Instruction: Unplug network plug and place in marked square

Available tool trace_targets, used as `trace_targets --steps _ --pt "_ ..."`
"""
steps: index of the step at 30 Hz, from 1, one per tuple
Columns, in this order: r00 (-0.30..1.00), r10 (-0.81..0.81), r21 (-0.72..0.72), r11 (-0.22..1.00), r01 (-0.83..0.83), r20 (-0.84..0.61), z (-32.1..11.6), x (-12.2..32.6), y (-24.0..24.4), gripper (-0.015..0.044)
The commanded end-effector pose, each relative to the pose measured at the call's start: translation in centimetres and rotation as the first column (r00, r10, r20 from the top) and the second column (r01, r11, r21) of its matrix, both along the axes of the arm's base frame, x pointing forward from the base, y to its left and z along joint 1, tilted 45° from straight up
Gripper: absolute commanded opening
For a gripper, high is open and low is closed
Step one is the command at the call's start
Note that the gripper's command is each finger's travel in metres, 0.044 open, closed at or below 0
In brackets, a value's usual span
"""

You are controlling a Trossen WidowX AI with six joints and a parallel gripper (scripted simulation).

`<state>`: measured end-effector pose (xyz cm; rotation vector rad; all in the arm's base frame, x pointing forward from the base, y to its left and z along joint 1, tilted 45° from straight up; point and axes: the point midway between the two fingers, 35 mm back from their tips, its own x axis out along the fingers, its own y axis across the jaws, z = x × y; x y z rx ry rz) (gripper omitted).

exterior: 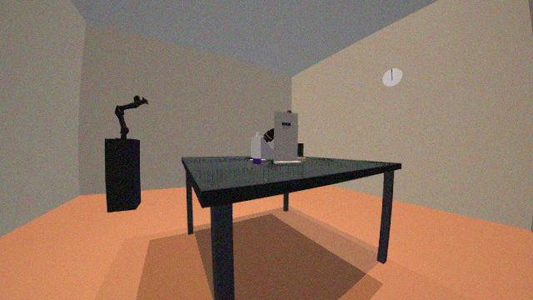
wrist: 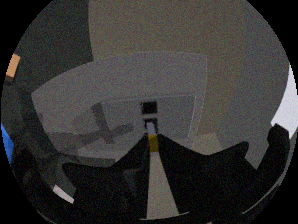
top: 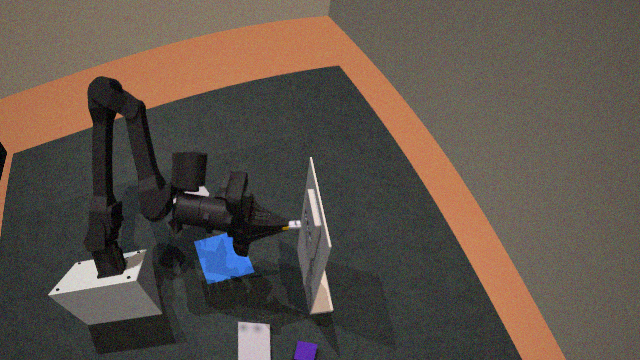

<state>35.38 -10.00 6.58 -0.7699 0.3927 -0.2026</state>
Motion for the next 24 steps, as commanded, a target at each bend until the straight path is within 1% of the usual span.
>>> trace_targets --steps 1,24 --pt "1.000 0.000 0.005 1.000 0.000 -0.010 -0.21 -0.51 0.18 0.0000" --pt "1.000 0.000 0.005 1.000 0.000 -0.010 0.20 -1.31 0.64 0.0000"
